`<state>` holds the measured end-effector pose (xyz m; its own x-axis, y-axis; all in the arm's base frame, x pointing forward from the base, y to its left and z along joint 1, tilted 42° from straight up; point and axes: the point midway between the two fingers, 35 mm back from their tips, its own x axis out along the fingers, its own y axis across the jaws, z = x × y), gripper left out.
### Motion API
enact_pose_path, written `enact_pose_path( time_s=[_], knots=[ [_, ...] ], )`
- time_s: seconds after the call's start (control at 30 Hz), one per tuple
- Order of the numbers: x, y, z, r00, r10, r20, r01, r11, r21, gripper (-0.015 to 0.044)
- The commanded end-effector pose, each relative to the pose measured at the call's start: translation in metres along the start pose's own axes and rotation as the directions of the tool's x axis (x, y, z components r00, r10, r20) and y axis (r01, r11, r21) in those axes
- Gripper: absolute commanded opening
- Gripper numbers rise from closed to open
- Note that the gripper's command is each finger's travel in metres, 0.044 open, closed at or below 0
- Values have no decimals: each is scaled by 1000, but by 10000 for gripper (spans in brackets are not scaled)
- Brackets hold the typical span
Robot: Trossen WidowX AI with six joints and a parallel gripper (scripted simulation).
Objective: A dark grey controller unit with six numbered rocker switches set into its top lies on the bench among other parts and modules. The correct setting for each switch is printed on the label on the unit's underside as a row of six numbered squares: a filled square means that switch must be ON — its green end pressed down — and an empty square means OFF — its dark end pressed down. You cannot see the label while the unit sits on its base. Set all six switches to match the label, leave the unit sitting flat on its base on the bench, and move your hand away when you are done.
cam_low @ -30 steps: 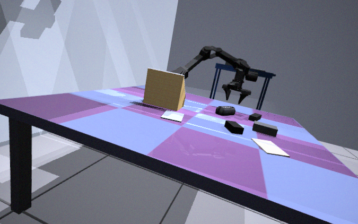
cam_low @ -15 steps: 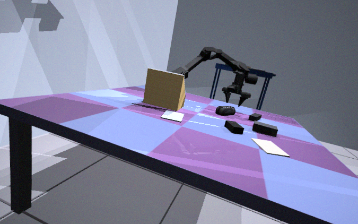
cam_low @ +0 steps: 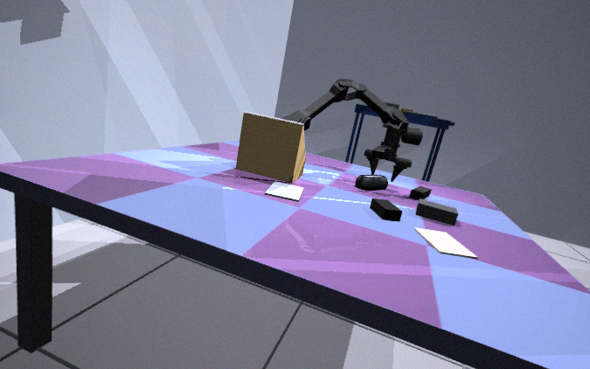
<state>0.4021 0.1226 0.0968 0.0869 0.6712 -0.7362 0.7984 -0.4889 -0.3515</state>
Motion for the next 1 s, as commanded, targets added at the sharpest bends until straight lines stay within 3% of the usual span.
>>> enact_pose_path(
  time_s=[0.0,0.23,0.4,0.97],
  knots=[
    [7,0,2,1000,-1,3,1,1000,9,440],
    [16,-1,3,1000,-1,2,1,1000,9,440],
    [16,-1,3,1000,-1,2,1,1000,9,328],
    [14,-1,3,1000,-1,2,1,1000,9,326]
  ],
)
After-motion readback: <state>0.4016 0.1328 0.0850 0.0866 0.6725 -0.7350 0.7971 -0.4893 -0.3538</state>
